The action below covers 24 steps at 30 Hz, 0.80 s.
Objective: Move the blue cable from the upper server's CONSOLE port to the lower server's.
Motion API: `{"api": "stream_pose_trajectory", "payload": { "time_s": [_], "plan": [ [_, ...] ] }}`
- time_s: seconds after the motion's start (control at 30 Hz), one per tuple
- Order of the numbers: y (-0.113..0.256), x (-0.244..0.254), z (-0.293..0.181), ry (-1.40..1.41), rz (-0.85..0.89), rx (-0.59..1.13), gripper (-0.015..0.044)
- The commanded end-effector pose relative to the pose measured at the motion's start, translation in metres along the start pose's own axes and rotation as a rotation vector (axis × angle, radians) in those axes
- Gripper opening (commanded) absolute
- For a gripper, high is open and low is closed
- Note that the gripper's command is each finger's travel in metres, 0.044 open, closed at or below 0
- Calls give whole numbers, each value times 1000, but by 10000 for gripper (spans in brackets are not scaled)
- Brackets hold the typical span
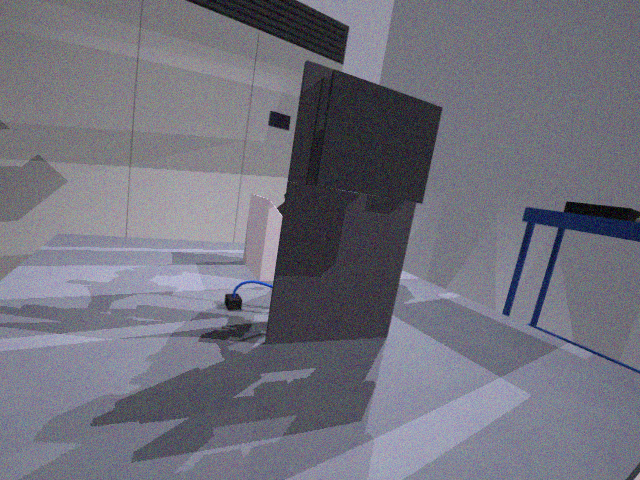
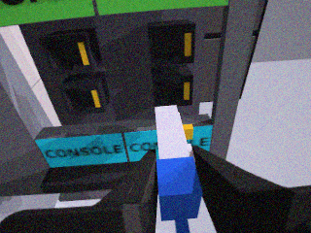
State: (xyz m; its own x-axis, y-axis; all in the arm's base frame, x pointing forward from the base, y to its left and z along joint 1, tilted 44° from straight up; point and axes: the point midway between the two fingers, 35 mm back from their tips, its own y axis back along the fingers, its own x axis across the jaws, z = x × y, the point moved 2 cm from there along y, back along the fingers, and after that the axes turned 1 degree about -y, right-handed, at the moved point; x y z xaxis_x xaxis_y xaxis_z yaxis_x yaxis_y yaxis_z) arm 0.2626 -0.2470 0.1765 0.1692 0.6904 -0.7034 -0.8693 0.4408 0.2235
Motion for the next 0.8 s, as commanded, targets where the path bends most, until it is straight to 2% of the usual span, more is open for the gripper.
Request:
{"api": "stream_pose_trajectory", "payload": {
  "time_s": [0.0, 0.5, 0.77],
  "plan": [
    [3, -2, -1, 5, -4, 0, 0],
    [11, -1, -3, 5, -4, 0, 0],
    [4, 38, -5, 4, -3, 0, 0]
  ]
}}
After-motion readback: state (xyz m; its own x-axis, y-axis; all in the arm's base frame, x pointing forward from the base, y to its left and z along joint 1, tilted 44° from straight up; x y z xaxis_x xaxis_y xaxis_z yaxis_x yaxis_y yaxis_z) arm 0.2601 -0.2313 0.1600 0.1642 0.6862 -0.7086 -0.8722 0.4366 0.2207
